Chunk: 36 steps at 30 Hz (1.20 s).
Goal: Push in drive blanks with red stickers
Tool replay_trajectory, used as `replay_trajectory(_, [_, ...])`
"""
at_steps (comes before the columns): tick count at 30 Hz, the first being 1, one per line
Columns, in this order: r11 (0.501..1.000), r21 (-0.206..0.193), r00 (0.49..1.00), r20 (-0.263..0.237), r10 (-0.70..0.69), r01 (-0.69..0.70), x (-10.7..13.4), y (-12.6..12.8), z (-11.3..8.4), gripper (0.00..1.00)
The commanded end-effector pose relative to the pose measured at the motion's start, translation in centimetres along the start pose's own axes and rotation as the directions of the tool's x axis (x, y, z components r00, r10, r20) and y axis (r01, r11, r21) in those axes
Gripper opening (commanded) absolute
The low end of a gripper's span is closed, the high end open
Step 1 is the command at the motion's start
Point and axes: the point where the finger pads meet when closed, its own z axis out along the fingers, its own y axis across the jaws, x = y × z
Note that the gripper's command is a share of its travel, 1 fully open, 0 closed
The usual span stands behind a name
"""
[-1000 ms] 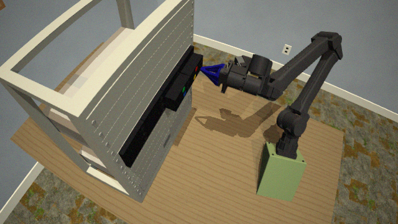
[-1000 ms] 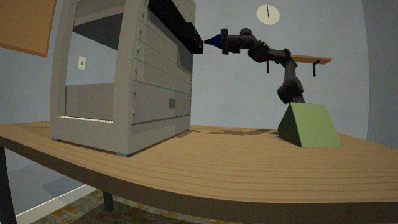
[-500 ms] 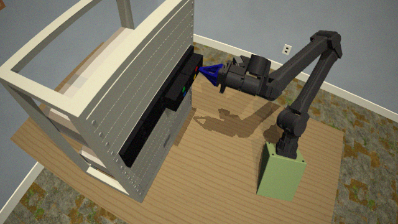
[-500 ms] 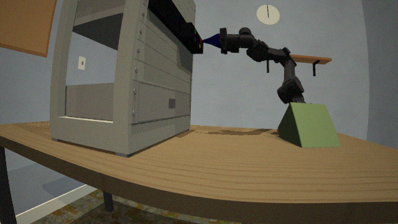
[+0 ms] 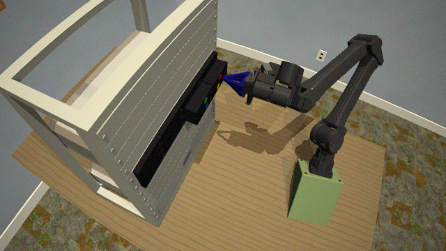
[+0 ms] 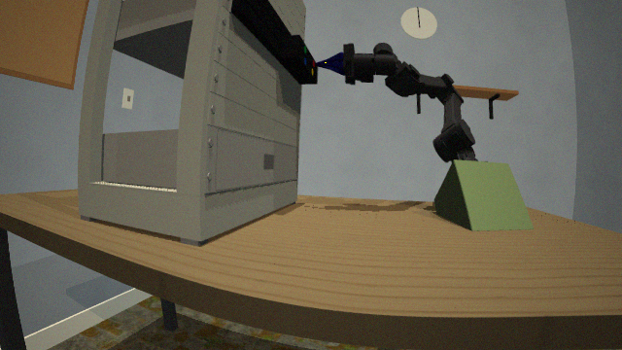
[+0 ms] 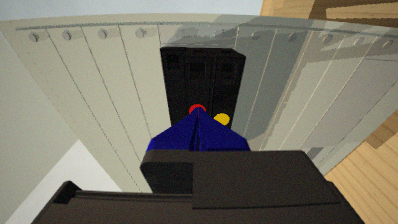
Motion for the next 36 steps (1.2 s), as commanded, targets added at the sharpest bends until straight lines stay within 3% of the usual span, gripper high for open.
replay_trajectory(1, [0.998, -0.031, 0.999, 0.016, 0.049, -0.048, -0.8, 2.4, 0.6, 0.0])
replay_trajectory(10, [0.998, -0.031, 0.999, 0.017, 0.049, -0.049, -0.8, 2.4, 0.6, 0.0])
replay_trajectory(25, [0.999, -0.015, 0.999, 0.026, 0.039, -0.039, -1.0, 2.0, 3.8, 0.0])
replay_trajectory(36, [0.999, -0.016, 0.999, 0.027, 0.039, -0.039, -1.0, 2.0, 3.9, 0.0])
